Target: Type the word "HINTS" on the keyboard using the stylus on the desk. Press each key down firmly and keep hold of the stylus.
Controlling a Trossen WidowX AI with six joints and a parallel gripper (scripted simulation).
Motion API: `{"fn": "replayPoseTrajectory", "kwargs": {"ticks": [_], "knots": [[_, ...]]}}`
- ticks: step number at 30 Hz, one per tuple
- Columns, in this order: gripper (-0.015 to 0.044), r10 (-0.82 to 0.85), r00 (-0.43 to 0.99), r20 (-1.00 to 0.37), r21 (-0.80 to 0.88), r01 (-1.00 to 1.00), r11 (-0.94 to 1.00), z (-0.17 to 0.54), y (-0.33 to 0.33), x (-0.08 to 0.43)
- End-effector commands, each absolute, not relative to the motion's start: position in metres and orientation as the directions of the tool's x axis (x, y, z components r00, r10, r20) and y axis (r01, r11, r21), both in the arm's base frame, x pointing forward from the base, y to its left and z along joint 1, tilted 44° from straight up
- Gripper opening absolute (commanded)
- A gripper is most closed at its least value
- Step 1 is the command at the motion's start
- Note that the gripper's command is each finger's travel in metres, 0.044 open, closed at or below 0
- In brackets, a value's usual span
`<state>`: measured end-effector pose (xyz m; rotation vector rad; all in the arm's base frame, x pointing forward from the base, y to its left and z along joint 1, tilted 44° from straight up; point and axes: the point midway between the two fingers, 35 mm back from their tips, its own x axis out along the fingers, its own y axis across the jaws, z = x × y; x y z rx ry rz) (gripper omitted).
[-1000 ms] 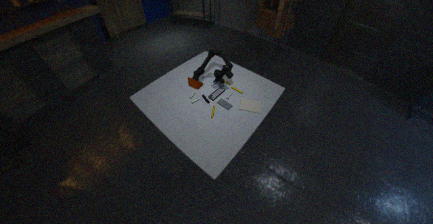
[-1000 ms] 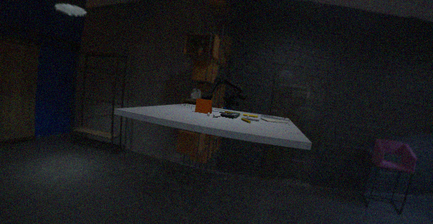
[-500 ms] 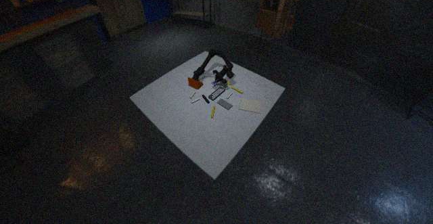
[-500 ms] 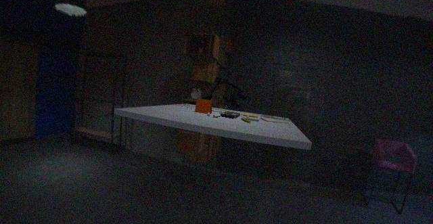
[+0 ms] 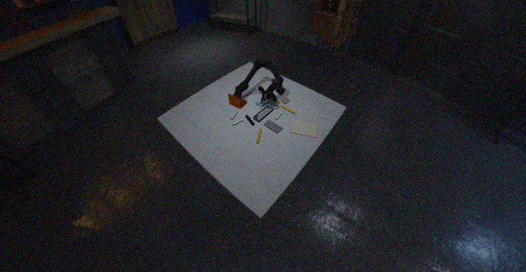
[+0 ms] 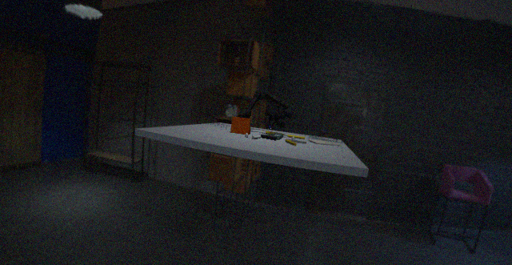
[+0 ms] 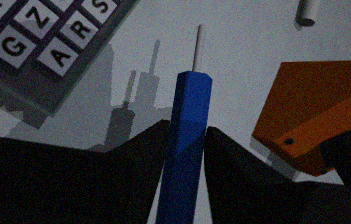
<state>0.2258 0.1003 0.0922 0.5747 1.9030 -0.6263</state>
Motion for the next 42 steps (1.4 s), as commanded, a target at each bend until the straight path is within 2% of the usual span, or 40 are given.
{"fn": "replayPoseTrajectory", "kwargs": {"ticks": [1, 11, 21, 31, 42], "knots": [[0.0, 0.084, -0.349, -0.933, -0.114, 0.511, 0.852, 0.092, 0.097, 0.233], [0.0, 0.027, -0.303, -0.952, -0.033, 0.19, 0.981, 0.09, 0.09, 0.243], [0.0, -0.031, -0.255, -0.966, 0.011, -0.162, 0.987, 0.089, 0.082, 0.254], [0.0, -0.088, -0.205, -0.975, 0.026, -0.497, 0.867, 0.089, 0.075, 0.265], [0.0, -0.151, -0.149, -0.977, 0.027, -0.791, 0.611, 0.089, 0.067, 0.277]]}}
